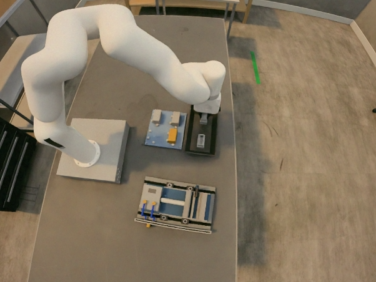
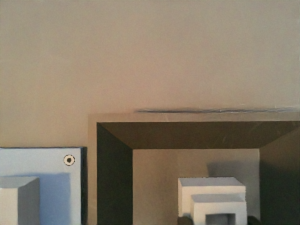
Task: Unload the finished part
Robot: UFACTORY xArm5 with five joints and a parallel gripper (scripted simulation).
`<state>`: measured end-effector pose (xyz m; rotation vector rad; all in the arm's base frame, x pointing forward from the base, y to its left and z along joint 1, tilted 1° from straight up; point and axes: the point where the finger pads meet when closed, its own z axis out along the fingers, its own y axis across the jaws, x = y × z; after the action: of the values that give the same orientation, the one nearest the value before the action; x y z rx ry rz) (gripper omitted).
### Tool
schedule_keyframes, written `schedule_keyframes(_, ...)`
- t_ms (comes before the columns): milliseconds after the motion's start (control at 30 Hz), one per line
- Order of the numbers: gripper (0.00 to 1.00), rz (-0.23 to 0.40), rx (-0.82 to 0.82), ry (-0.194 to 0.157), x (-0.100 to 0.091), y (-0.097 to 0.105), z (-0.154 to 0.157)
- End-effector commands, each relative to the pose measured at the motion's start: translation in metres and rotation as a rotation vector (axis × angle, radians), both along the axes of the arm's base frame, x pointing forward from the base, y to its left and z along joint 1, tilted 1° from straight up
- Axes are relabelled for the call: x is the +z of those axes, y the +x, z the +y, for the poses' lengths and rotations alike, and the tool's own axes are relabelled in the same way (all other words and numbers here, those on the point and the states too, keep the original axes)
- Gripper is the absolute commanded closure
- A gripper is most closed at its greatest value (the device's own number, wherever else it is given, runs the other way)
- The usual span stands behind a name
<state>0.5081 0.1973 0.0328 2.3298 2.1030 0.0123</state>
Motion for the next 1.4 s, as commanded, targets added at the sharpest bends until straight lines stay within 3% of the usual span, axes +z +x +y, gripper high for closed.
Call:
schedule_keyframes(0, 1.0, -0.004, 0.0, 0.001, -0.006, 0.001, 0.0)
schedule_keyframes(567, 1.0, -0.004, 0.0, 0.001, -0.021, 0.001, 0.0)
schedule_keyframes(1367, 1.0, -0.004, 0.0, 0.001, -0.022, 0.001, 0.0)
